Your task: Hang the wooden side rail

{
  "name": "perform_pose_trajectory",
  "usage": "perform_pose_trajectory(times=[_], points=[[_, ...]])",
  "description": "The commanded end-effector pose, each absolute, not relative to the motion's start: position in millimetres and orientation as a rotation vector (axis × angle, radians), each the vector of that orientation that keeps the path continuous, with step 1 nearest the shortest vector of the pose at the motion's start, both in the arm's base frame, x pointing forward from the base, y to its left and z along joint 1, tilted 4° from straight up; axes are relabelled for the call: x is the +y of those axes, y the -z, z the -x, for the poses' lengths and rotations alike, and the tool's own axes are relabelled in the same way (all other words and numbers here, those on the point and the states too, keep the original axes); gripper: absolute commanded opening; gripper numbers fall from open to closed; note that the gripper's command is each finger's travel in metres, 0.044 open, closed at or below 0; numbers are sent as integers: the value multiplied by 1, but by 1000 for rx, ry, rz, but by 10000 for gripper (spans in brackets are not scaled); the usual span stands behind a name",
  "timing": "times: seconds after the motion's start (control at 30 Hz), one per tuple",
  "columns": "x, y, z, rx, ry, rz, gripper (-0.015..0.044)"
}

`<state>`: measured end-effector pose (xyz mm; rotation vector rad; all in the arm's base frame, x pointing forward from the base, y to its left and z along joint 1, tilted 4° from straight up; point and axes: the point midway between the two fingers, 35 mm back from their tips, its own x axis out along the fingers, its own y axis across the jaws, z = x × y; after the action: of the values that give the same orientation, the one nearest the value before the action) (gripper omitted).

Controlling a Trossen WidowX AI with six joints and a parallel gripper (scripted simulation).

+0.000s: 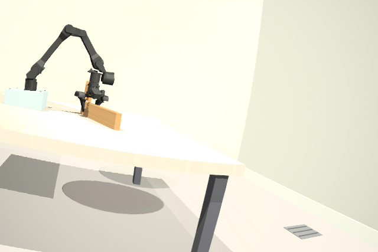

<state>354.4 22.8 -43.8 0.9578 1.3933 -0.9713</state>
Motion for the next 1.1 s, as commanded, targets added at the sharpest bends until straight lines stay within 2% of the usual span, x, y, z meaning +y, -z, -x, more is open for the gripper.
perform_pose_trajectory(times=[0.0,0.17,0.37,0.43,1.07], points=[[22,45,-354,1390,976,-958,230],[22,45,-354,1390,976,-958,99],[22,45,-354,1390,976,-958,59],[22,45,-354,1390,976,-958,6],[20,44,-354,1351,1054,-1032,0]])
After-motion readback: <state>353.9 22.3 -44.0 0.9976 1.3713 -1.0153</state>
